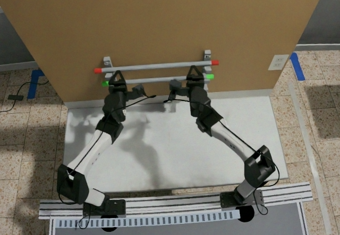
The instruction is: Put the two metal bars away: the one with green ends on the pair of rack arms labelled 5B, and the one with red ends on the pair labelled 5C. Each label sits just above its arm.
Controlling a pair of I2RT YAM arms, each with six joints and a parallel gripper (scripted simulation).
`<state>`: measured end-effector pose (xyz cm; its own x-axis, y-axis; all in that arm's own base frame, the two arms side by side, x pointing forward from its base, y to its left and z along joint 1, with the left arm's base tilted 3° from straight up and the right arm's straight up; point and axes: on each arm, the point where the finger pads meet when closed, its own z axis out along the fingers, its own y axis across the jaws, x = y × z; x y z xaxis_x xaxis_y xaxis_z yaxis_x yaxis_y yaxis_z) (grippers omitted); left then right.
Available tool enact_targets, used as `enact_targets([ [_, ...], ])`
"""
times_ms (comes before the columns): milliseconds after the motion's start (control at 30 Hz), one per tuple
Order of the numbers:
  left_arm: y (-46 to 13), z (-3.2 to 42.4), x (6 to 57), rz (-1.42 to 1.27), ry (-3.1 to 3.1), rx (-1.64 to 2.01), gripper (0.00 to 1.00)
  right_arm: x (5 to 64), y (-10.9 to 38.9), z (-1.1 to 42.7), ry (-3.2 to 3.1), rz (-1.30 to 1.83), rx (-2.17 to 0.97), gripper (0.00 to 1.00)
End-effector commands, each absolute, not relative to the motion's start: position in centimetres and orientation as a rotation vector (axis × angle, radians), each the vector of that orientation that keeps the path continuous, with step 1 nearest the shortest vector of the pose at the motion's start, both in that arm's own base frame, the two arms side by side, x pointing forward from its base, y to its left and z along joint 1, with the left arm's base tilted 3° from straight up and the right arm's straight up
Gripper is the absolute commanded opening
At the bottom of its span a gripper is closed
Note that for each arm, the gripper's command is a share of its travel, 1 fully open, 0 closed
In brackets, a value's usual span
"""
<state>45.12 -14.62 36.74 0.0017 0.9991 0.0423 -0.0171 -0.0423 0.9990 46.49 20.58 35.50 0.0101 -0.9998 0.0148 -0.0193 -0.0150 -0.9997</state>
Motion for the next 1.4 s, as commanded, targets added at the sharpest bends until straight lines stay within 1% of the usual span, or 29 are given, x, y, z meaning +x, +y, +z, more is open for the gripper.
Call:
enact_targets([
  [0,-14.8,37.4,44.0,1.249,1.16,1.212,0.64,45.4,20.5,36.2,1.202,-1.205,-1.221,0.64],
  [1200,-14.7,37.3,40.5,1.249,1.16,1.212,0.64,41.8,20.5,36.2,1.202,-1.205,-1.221,0.64],
  [1367,-14.7,37.3,40.4,1.249,1.16,1.212,0.67,41.7,20.5,36.2,1.202,-1.205,-1.221,0.67],
])
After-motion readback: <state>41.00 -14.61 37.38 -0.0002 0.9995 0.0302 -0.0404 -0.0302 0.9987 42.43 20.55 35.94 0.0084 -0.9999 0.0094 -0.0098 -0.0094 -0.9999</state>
